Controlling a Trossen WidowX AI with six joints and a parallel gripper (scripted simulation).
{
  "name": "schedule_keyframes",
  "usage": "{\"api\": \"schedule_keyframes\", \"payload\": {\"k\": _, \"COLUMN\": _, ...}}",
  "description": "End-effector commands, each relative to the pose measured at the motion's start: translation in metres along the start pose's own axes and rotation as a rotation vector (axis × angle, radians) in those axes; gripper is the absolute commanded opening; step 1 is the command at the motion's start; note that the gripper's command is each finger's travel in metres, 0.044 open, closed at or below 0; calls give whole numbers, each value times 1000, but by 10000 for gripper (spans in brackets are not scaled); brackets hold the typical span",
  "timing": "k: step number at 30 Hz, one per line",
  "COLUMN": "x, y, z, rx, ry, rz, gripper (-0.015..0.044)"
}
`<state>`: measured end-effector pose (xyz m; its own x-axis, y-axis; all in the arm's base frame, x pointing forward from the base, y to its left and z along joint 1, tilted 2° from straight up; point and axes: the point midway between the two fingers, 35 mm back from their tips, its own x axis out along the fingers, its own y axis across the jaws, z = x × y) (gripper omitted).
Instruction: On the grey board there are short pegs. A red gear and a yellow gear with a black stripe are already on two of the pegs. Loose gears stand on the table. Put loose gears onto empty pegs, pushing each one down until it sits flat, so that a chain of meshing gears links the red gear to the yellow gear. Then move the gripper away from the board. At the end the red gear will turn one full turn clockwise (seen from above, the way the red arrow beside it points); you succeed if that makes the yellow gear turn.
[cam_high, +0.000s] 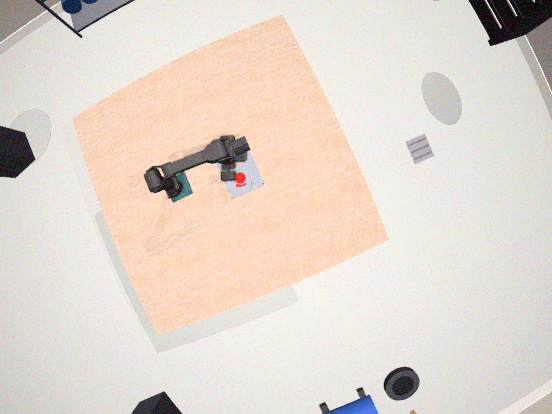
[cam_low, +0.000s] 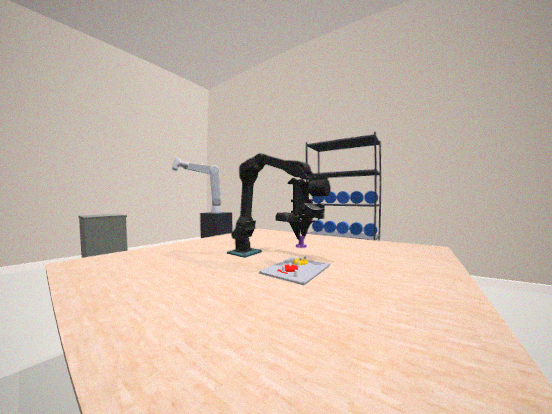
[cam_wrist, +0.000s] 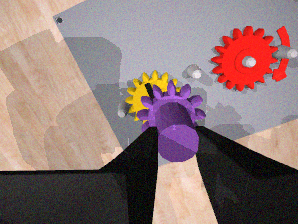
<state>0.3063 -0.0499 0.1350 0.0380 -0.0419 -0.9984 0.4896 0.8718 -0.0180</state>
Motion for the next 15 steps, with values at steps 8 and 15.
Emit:
{"api": "schedule_keyframes", "payload": {"k": 8, "x": 13, "y": -22, "z": 13, "rx": -6, "ry": 2, "rz": -9, "gripper": 0}}
{"api": "schedule_keyframes", "payload": {"k": 15, "x": 13, "y": -25, "z": 15, "rx": -7, "ry": 2, "rz": -10, "gripper": 0}}
